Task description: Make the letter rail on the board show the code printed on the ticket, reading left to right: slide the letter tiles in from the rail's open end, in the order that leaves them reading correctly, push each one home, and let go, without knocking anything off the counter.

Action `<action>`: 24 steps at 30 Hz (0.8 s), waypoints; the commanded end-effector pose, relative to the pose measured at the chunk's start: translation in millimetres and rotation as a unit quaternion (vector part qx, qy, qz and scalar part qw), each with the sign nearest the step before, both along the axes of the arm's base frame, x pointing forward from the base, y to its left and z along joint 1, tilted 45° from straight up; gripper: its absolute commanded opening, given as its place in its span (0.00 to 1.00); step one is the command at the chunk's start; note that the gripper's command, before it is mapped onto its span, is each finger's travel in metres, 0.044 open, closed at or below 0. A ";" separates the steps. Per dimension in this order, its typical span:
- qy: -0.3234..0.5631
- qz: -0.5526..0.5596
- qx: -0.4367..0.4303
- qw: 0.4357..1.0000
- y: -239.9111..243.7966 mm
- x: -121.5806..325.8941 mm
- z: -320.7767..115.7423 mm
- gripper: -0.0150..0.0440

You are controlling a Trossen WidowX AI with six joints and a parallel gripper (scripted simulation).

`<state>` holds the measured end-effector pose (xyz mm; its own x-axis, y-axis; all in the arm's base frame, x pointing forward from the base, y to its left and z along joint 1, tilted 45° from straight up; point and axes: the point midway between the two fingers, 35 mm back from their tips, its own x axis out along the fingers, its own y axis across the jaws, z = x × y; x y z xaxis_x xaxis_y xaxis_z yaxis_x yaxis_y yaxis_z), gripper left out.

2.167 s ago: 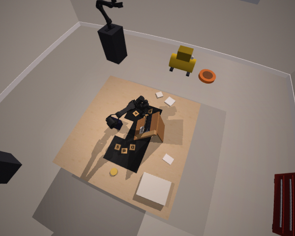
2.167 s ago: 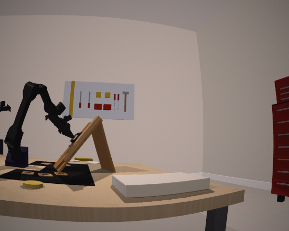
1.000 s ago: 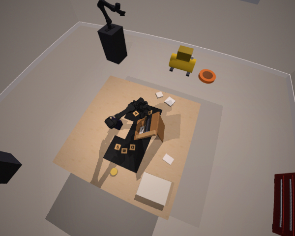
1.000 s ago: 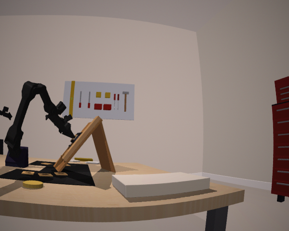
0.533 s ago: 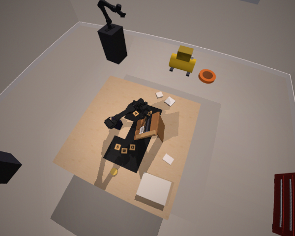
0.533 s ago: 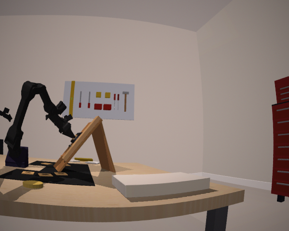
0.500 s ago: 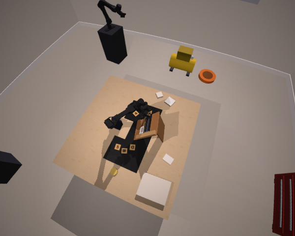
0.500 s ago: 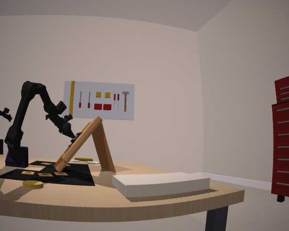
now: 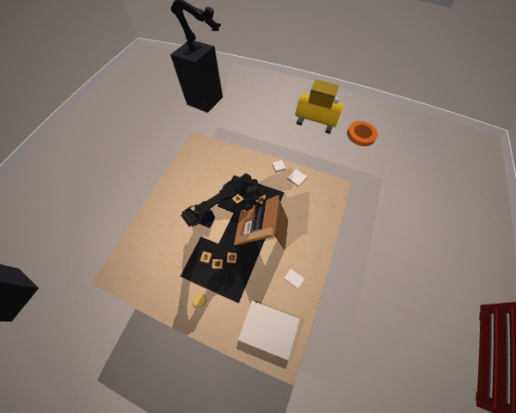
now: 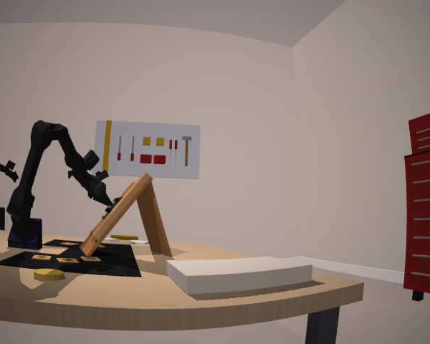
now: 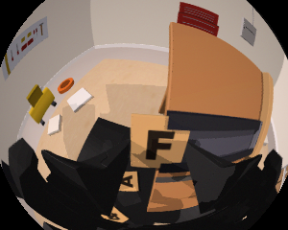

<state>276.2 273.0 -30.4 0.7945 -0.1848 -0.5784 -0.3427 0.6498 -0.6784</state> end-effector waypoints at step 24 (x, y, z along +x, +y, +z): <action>0.003 0.002 -0.001 1.000 -8.7 4.3 8.0 0.25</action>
